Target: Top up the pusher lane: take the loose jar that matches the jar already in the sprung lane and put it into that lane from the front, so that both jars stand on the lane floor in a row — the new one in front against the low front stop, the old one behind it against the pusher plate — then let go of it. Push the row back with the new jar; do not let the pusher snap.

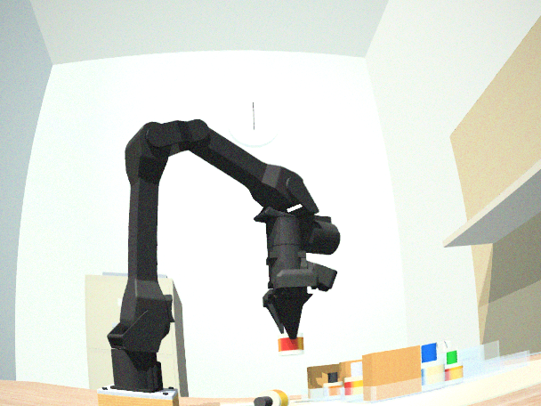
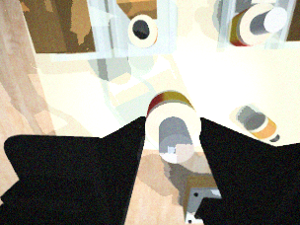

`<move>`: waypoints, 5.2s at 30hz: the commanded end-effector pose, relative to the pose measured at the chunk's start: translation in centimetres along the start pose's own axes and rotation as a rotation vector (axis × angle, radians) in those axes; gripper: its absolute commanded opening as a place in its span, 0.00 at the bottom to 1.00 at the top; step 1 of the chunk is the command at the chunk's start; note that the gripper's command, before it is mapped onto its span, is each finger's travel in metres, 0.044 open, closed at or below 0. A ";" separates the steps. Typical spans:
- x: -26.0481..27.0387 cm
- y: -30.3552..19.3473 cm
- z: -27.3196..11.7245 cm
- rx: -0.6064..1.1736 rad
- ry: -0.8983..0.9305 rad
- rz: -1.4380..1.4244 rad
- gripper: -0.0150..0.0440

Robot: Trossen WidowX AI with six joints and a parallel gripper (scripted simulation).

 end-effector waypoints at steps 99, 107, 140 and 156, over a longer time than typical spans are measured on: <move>-8.2 8.2 6.4 -0.003 -0.021 -0.051 0.25; -8.1 8.6 6.4 -0.004 -0.021 -0.051 0.25; -7.7 10.0 6.6 -0.005 -0.021 -0.051 0.25; -7.5 10.7 6.5 -0.006 -0.021 -0.051 0.25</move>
Point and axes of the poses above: the point midway between the two fingers, 35 mm back from their tips, its own z axis out along the fingers, its own x axis across the jaws, y = z × x, the point moved 1 cm from there along -z, back along the fingers, and after that the axes turned 13 degrees about z, right-handed, at the moved point
